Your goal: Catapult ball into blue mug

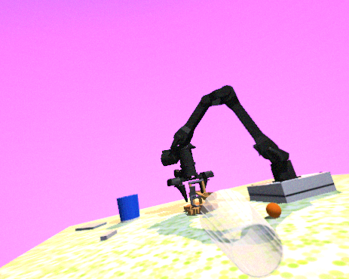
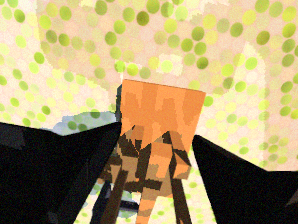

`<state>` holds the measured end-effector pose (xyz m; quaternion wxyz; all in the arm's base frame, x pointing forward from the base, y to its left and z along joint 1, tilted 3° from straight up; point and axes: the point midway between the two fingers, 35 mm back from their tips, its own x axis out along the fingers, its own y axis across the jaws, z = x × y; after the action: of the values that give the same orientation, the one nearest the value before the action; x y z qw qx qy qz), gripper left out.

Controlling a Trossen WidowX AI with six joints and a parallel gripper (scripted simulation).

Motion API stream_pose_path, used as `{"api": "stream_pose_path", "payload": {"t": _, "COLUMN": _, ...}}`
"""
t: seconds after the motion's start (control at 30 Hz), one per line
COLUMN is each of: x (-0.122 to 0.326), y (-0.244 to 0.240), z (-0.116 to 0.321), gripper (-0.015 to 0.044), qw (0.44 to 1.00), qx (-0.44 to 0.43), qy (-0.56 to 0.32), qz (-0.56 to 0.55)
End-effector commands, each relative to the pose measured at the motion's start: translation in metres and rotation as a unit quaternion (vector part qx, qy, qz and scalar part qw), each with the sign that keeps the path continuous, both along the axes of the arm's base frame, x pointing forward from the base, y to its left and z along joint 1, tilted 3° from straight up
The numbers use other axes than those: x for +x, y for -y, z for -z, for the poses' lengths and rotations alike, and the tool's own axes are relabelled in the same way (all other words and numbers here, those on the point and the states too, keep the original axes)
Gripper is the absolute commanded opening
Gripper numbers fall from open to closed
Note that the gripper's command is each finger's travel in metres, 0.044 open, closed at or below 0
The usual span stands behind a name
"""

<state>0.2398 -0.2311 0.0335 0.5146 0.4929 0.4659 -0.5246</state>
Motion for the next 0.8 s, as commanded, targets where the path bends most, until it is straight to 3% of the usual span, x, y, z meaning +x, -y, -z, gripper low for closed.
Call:
{"api": "stream_pose_path", "payload": {"t": 0.0, "x": 0.0, "y": 0.0, "z": 0.0, "gripper": 0.023, "qw": 1.0, "qx": 0.0, "qy": 0.0, "qz": 0.0}}
{"api": "stream_pose_path", "payload": {"t": 0.13, "x": 0.0, "y": 0.0, "z": 0.0, "gripper": 0.0125, "qw": 1.0, "qx": 0.0, "qy": 0.0, "qz": 0.0}}
{"api": "stream_pose_path", "payload": {"t": 0.33, "x": 0.0, "y": 0.0, "z": -0.003, "gripper": 0.0065, "qw": 1.0, "qx": 0.0, "qy": 0.0, "qz": 0.0}}
{"api": "stream_pose_path", "payload": {"t": 0.43, "x": 0.0, "y": -0.002, "z": -0.039, "gripper": 0.0, "qw": 1.0, "qx": 0.0, "qy": 0.0, "qz": 0.0}}
{"api": "stream_pose_path", "payload": {"t": 0.77, "x": -0.001, "y": -0.004, "z": -0.05, "gripper": 0.0, "qw": 0.998, "qx": -0.001, "qy": -0.005, "qz": -0.059}}
